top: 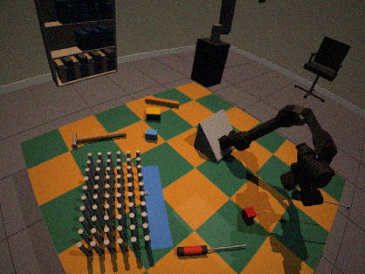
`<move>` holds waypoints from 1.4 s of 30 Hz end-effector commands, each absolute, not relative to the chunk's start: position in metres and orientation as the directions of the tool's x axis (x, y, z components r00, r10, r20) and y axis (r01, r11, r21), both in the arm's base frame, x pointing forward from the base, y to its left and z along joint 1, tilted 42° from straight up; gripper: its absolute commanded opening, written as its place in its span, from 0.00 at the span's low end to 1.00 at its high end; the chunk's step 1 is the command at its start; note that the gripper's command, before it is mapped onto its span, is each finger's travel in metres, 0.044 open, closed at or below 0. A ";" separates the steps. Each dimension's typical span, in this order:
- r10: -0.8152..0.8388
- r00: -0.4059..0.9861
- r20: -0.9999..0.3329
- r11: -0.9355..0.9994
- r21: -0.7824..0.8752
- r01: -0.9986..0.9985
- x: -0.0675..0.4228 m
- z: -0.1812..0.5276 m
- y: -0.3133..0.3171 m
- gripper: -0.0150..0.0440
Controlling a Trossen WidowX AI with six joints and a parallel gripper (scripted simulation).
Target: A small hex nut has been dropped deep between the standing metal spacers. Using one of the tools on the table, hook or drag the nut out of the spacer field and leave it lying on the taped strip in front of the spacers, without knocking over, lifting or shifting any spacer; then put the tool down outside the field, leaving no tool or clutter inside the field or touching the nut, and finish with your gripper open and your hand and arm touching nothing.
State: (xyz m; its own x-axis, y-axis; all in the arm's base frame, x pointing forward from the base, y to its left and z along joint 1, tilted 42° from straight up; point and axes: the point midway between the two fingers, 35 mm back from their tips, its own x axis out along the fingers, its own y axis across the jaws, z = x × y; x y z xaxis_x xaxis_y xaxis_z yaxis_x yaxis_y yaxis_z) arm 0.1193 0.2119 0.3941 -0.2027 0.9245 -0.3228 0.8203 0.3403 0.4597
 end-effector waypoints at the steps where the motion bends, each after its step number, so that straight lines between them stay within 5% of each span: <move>1: 0.924 -0.204 -0.323 0.342 0.458 0.821 0.120 0.393 0.214 0.25; 42: 0.916 -0.209 -0.342 0.357 0.458 0.814 0.127 0.372 0.232 0.25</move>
State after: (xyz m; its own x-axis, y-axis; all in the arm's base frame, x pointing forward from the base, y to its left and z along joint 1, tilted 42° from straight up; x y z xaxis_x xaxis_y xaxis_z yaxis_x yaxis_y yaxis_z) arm 0.1266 0.2300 0.3733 -0.2083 0.9159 -0.3432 0.8137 0.3569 0.4588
